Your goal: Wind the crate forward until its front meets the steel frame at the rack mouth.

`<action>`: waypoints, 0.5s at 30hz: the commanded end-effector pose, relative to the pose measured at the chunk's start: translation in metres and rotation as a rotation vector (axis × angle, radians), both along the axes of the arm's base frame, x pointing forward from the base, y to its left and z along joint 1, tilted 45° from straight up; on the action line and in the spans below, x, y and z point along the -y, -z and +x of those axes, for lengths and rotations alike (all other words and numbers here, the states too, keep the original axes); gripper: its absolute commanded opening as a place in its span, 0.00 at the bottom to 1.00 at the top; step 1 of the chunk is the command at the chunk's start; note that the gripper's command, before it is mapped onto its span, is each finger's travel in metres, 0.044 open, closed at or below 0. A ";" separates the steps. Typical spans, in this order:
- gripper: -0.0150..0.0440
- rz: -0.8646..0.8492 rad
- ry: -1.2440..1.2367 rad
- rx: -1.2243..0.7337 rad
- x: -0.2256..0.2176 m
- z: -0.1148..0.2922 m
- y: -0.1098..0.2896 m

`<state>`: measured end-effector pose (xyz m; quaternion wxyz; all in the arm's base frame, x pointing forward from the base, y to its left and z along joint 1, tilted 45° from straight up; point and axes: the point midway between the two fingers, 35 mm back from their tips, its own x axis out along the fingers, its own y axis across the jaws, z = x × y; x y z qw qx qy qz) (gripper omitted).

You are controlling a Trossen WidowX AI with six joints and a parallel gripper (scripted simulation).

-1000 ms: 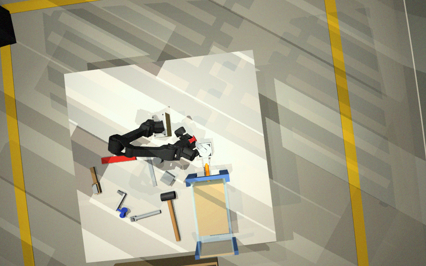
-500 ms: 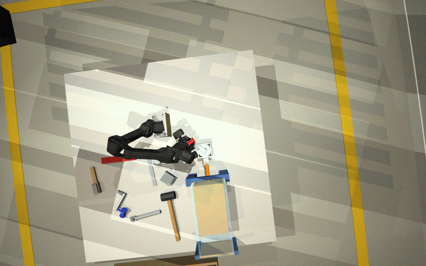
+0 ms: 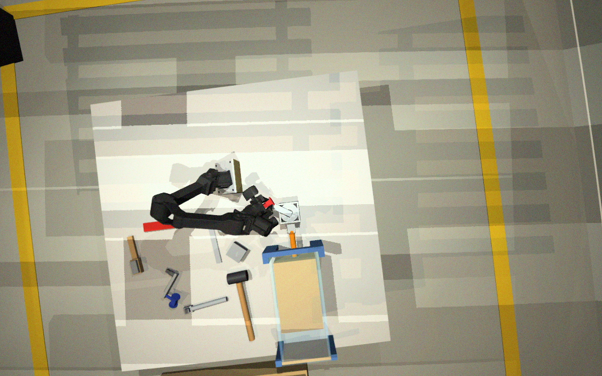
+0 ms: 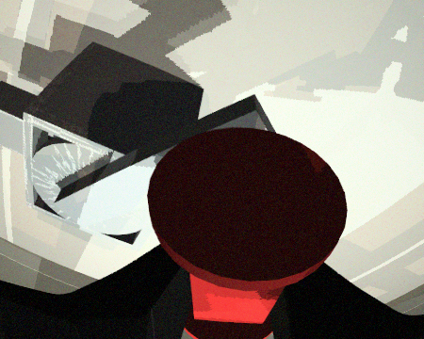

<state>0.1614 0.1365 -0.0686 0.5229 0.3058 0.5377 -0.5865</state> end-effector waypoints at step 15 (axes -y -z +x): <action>0.25 -0.031 0.006 0.041 0.018 0.033 -0.006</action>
